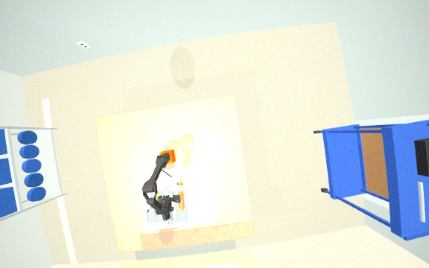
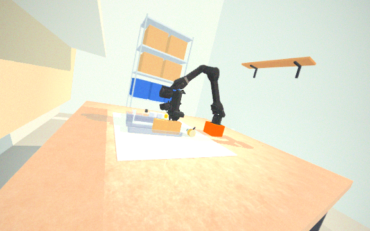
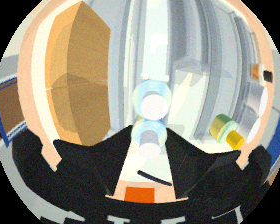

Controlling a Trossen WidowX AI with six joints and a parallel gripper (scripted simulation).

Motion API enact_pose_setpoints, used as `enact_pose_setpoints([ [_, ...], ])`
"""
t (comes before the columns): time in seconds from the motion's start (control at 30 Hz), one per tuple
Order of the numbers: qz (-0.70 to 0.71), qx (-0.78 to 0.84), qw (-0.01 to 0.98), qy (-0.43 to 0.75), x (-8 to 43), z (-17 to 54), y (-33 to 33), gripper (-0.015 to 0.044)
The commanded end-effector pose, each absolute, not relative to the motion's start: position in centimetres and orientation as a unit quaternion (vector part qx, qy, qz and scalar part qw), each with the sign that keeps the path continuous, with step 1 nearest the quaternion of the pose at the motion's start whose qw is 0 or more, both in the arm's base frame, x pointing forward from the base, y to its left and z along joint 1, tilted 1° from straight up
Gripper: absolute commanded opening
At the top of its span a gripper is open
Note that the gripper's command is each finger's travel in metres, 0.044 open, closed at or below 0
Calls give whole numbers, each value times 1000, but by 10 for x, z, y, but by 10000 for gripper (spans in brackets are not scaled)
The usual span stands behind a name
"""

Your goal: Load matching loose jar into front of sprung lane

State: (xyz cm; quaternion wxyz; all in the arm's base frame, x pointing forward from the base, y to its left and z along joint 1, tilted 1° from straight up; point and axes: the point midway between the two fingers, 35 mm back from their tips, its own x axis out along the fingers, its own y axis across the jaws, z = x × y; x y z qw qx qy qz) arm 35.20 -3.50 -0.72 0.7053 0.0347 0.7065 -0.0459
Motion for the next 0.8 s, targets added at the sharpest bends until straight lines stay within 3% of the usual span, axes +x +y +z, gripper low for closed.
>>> enact_pose_setpoints([
  [0.0,-45,35,713,699,357,-8,-35,0],
  [0.77,-45,35,713,699,354,-12,-35,0],
])
